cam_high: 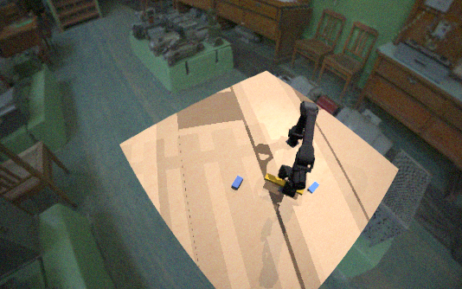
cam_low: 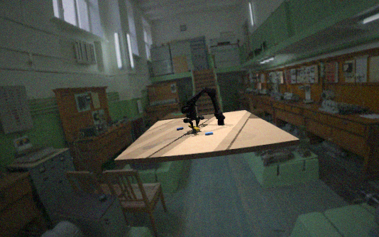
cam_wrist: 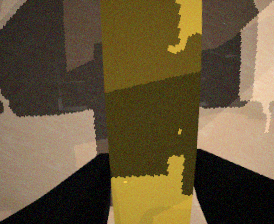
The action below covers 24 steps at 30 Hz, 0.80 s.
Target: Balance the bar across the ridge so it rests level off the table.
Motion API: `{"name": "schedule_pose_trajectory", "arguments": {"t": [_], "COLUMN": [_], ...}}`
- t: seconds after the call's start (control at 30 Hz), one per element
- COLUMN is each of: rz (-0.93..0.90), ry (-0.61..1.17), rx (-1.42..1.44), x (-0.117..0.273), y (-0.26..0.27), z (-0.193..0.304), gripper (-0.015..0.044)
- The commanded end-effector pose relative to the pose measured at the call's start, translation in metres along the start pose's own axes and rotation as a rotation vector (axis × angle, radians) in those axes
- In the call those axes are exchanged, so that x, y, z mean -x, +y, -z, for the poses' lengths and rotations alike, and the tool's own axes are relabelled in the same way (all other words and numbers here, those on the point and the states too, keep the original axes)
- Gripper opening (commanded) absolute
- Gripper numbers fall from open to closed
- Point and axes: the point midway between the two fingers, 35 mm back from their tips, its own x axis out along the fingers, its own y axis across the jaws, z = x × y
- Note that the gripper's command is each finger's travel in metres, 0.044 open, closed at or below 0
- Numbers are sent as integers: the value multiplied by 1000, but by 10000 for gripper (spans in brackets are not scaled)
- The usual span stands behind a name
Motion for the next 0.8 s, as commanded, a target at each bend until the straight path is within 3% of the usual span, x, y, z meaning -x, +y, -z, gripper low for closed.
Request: {"name": "schedule_pose_trajectory", "arguments": {"t": [0.0, 0.77], "rz": [0, 0], "ry": [0, 0], "rx": [0, 0], "x": [0, 0], "y": [0, 0], "z": [0, 0], "gripper": [170, 185]}}
